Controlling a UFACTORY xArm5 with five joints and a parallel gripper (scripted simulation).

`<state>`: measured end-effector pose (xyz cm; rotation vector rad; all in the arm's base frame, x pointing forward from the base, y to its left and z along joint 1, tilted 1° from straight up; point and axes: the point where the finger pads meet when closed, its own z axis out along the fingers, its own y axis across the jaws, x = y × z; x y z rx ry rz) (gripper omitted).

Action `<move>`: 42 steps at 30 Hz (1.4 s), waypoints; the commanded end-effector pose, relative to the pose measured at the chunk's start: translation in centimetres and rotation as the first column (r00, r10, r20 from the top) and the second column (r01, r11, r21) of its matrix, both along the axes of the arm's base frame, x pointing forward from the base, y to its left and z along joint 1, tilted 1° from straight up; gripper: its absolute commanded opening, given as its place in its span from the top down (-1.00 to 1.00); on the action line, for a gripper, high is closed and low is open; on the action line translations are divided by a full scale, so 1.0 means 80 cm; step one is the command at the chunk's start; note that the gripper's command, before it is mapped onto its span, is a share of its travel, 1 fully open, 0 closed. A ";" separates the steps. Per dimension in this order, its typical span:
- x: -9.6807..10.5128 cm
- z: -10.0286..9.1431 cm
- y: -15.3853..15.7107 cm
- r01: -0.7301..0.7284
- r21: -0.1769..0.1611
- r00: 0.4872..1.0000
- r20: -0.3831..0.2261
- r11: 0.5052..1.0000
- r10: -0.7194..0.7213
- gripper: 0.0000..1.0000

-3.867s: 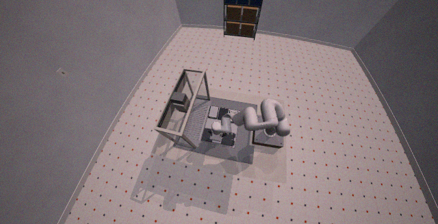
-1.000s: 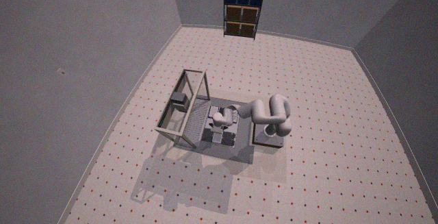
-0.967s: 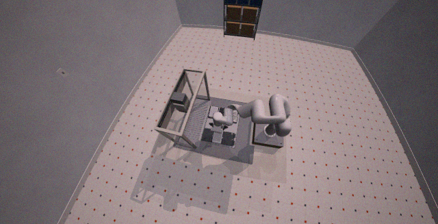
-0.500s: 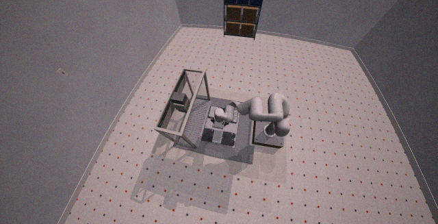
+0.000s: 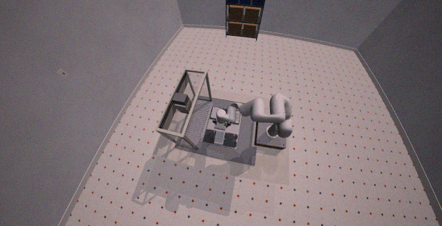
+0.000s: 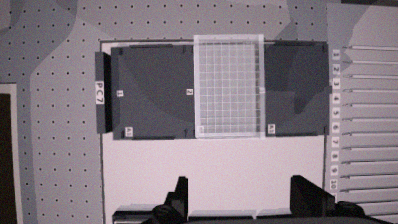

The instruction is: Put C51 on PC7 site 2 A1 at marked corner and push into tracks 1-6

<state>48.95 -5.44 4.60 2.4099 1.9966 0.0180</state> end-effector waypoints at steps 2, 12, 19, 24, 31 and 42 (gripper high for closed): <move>0.002 -0.008 0.000 0.000 0.000 1.000 0.003 1.000 0.000 -1.00; 0.002 -0.024 0.000 0.000 0.000 1.000 0.003 1.000 0.000 -1.00; 0.002 -0.039 0.000 0.000 0.000 1.000 0.003 1.000 0.000 -1.00; 0.002 -0.050 0.001 0.000 0.000 1.000 0.003 1.000 0.000 -1.00; 0.003 -0.060 0.001 0.000 0.000 1.000 0.003 1.000 0.000 -1.00; 0.003 -0.083 0.001 0.000 0.000 1.000 0.003 1.000 0.000 -1.00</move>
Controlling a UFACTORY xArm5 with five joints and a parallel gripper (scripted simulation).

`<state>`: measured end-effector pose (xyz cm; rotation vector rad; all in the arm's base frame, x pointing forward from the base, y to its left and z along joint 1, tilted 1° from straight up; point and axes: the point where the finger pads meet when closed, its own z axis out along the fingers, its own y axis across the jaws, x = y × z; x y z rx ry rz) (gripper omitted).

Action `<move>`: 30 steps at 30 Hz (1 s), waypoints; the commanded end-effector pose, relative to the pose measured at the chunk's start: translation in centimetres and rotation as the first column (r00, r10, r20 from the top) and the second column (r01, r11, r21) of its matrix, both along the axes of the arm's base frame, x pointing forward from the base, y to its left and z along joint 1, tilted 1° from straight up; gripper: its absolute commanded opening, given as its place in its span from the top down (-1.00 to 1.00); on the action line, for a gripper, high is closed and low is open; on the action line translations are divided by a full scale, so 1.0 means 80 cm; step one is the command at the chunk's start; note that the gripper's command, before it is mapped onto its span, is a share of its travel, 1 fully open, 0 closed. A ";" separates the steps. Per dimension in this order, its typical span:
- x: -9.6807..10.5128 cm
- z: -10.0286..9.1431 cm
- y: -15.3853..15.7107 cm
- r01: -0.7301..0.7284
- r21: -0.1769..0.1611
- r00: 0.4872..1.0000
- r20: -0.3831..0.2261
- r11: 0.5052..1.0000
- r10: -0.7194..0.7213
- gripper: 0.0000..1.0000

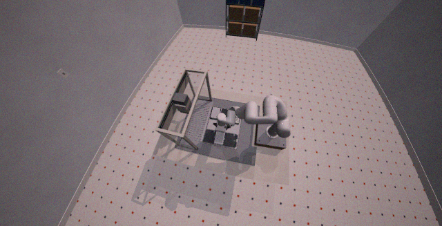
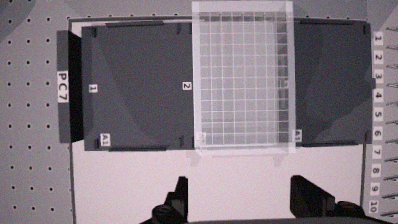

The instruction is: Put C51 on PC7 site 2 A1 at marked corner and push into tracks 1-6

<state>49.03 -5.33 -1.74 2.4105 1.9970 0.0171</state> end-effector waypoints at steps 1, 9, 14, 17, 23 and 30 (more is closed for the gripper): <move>0.002 -0.006 0.000 0.000 0.000 1.000 0.004 1.000 0.000 -1.00; 0.002 -0.018 0.000 0.000 0.000 1.000 0.004 1.000 0.000 -1.00; 0.003 -0.029 0.000 0.000 0.000 1.000 0.004 1.000 0.000 -1.00; 0.003 -0.033 0.000 0.000 0.000 1.000 0.004 1.000 0.000 -1.00; 0.003 -0.033 0.000 0.000 0.000 1.000 0.004 1.000 0.000 -1.00; 0.003 -0.036 0.000 0.000 0.000 1.000 0.004 1.000 0.000 -1.00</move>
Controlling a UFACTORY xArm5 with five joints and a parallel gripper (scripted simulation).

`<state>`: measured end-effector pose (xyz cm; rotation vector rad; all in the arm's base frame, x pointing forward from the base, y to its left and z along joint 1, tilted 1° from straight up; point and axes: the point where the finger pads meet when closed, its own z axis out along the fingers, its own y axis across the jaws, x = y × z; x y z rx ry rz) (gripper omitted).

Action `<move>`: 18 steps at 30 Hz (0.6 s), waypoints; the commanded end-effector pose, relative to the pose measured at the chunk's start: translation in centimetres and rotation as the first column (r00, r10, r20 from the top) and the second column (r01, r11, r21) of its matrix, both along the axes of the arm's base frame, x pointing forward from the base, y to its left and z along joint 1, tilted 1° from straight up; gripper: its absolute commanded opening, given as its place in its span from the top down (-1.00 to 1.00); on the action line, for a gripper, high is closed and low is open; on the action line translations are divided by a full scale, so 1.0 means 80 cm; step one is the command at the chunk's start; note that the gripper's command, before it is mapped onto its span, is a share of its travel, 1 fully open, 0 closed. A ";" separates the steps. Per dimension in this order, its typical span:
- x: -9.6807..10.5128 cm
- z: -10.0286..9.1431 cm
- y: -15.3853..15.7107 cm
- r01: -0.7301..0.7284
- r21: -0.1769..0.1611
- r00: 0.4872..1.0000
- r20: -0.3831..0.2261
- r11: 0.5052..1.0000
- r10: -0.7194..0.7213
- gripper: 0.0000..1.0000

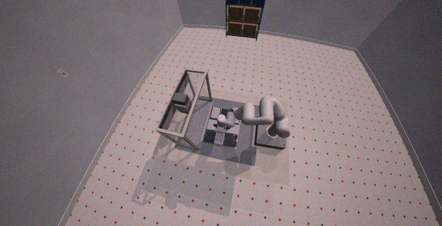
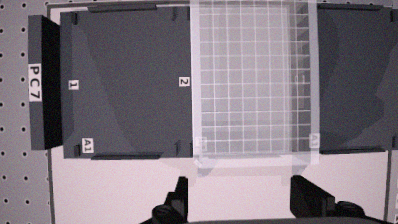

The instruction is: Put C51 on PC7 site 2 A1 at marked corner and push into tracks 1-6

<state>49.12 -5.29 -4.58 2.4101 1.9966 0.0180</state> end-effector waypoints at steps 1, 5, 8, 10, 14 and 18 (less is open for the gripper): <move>0.002 -0.001 0.000 0.000 0.000 1.000 0.003 1.000 0.000 -1.00; 0.002 -0.005 0.000 0.000 0.000 1.000 0.003 1.000 0.000 -1.00; 0.002 -0.006 0.000 0.000 0.000 1.000 0.003 1.000 0.000 -1.00; 0.002 -0.007 0.000 0.000 0.000 1.000 0.003 1.000 0.000 -1.00; 0.002 -0.011 0.000 0.000 0.000 1.000 0.003 1.000 0.000 -1.00; 0.002 -0.014 0.000 0.000 0.000 1.000 0.003 1.000 0.000 -1.00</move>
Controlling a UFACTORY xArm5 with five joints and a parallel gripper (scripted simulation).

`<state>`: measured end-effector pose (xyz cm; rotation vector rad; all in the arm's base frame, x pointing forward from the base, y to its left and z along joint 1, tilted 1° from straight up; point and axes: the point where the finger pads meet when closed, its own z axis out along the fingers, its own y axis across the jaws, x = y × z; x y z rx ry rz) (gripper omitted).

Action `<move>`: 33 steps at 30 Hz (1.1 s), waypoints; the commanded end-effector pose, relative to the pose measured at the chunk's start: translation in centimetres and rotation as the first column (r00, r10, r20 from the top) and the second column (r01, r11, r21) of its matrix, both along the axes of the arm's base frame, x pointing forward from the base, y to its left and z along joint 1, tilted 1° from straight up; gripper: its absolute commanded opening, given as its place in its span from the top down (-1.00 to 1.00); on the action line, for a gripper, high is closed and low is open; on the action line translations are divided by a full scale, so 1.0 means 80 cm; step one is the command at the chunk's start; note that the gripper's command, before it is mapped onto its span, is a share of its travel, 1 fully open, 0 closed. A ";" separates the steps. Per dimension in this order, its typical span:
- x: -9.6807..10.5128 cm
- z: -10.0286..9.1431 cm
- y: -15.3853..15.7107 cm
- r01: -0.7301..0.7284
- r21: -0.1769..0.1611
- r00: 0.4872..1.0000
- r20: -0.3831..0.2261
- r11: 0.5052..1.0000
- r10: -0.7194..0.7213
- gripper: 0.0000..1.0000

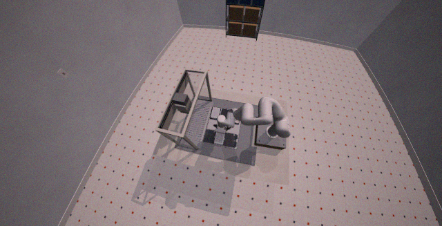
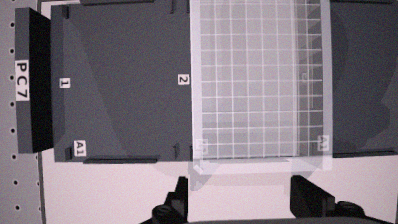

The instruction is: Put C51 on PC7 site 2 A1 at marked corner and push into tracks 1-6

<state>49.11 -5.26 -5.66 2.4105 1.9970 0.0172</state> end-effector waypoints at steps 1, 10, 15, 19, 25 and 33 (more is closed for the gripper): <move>0.002 -0.001 0.000 0.000 0.000 1.000 0.004 1.000 0.000 -1.00; 0.002 -0.007 0.000 0.000 0.000 1.000 0.004 1.000 0.000 -1.00; 0.002 -0.009 0.000 0.000 0.000 1.000 0.004 1.000 0.000 -1.00; 0.002 -0.009 0.000 0.000 0.000 1.000 0.004 1.000 0.000 -1.00; 0.002 -0.009 0.001 0.000 0.000 1.000 0.004 1.000 0.000 -1.00; 0.003 -0.009 0.006 0.000 0.000 1.000 0.004 1.000 0.000 -1.00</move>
